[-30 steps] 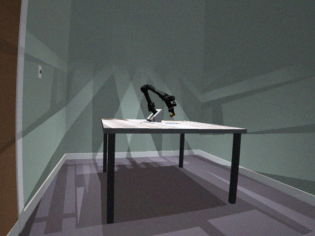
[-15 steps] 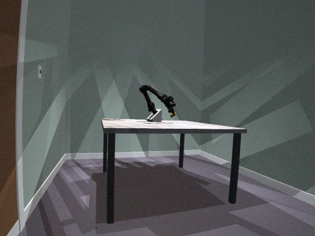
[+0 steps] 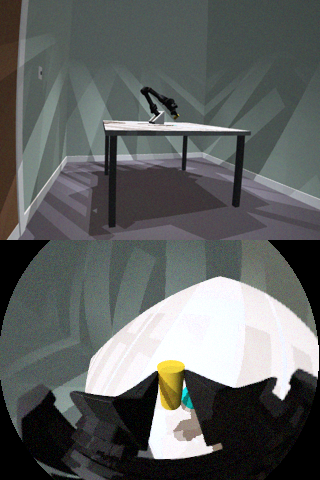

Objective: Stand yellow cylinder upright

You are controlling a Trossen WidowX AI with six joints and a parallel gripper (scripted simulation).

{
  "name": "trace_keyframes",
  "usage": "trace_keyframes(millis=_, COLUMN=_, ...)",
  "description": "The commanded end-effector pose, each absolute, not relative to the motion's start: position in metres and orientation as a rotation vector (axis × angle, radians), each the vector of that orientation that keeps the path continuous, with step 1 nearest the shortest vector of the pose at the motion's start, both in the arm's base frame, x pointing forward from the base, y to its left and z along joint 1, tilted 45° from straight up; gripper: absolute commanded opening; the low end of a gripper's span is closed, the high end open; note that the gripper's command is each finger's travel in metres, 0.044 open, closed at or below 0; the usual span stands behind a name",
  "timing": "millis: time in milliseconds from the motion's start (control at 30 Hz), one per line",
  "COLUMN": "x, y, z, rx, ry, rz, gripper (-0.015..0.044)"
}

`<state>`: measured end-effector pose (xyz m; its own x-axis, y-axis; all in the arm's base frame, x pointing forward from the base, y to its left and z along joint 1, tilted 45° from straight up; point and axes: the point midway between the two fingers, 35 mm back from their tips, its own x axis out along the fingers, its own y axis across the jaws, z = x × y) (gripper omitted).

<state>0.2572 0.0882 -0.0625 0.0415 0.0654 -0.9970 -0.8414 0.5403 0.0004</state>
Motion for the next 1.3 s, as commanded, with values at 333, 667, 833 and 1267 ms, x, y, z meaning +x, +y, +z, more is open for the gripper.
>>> trace_keyframes(millis=333, x=0.256, y=0.088, z=-0.06, rx=-0.711, ry=1.257, rz=0.852, gripper=0.0105)
trace_keyframes(millis=667, x=0.256, y=0.087, z=-0.058, rx=-0.694, ry=1.183, rz=0.878, gripper=0.0105)
trace_keyframes(millis=833, x=0.256, y=0.087, z=-0.056, rx=-0.687, ry=1.144, rz=0.889, gripper=0.0105)
trace_keyframes(millis=1267, x=0.256, y=0.085, z=-0.051, rx=-0.676, ry=1.042, rz=0.915, gripper=0.0105)
